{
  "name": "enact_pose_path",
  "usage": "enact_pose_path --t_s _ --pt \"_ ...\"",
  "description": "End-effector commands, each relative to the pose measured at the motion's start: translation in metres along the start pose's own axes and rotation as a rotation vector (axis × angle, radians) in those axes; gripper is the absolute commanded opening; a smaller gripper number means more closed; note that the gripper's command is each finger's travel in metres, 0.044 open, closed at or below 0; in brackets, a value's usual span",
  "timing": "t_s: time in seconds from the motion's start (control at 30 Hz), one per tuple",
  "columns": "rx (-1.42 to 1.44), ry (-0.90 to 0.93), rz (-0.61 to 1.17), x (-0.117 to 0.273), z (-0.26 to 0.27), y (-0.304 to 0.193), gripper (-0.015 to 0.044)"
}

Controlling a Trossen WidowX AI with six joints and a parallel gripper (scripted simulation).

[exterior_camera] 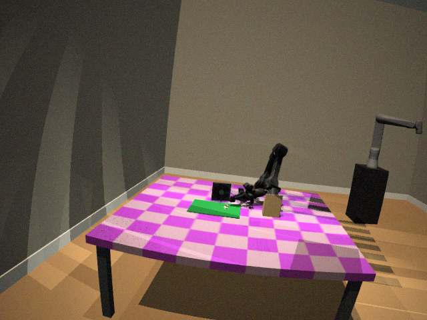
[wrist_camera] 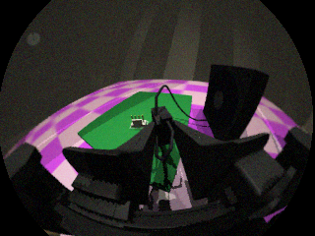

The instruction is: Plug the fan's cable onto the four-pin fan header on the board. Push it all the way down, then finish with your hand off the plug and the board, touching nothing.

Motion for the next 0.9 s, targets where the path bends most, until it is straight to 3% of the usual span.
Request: enact_pose_path --t_s 0.0,0.87 --pt "0.008 -0.004 -0.005 0.000 -0.002 -0.002 0.0000" --pt "-0.001 0.001 0.000 -0.003 0.001 -0.018 0.0000"
Point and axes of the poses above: the point midway between the two fingers, 35 mm back from their tips, its own x axis back along the fingers, its own z axis across the jaws, y = z × x, the point moved 2 cm from there along x, back along the fingers, and after that the axes turned 1 degree about -x, right-handed, at the moved point
